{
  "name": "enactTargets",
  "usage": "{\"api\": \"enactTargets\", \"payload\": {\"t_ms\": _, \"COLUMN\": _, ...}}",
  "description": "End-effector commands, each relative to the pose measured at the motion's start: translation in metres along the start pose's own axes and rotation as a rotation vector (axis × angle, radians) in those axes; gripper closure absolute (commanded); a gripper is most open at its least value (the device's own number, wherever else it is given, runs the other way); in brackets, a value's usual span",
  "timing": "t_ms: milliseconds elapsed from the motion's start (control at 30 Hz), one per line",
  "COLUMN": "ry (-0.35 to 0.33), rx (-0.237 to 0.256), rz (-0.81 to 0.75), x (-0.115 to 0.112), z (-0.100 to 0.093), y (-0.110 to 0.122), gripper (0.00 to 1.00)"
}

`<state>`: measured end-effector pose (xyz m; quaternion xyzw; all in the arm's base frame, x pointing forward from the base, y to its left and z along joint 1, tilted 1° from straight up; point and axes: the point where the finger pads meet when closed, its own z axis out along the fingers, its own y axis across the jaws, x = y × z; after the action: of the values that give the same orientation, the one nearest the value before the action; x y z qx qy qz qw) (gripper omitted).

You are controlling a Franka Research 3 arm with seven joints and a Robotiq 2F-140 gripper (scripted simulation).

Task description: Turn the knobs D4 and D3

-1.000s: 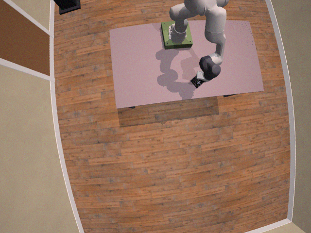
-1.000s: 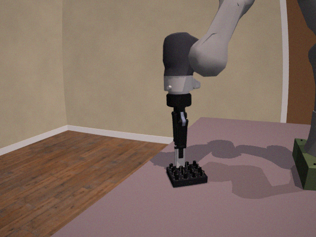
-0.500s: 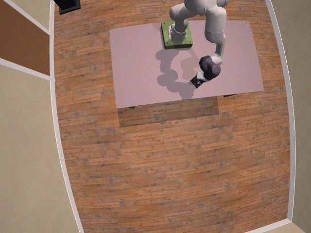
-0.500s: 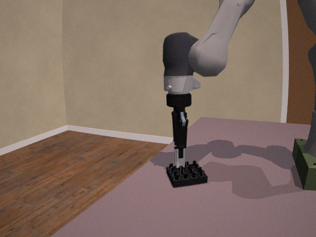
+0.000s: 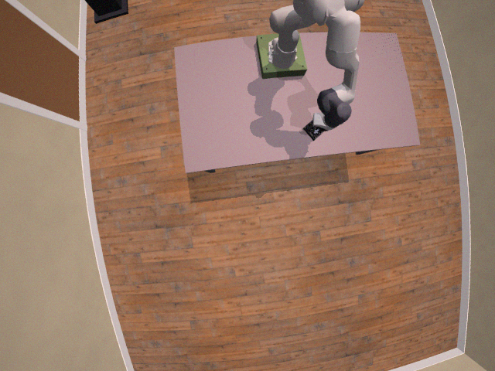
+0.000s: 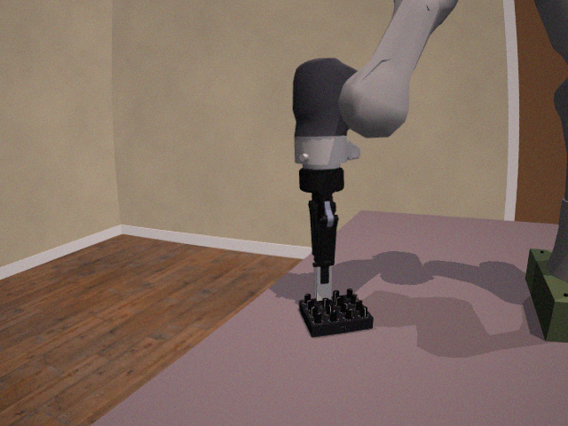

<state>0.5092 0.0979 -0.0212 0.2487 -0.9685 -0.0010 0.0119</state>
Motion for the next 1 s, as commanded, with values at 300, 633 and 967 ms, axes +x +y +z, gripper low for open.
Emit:
{"api": "enactTargets", "payload": {"t_ms": 300, "ry": -0.003, "rx": 0.002, "rz": 0.003, "x": -0.0015, "z": -0.0001, "y": -0.0004, "gripper": 0.95}}
{"api": "enactTargets", "payload": {"t_ms": 633, "ry": -0.003, "rx": 0.002, "rz": 0.003, "x": -0.0015, "z": -0.0001, "y": -0.0004, "gripper": 0.95}}
{"api": "enactTargets", "payload": {"t_ms": 967, "ry": -0.003, "rx": 0.002, "rz": -0.010, "x": -0.0015, "z": -0.0001, "y": -0.0004, "gripper": 0.95}}
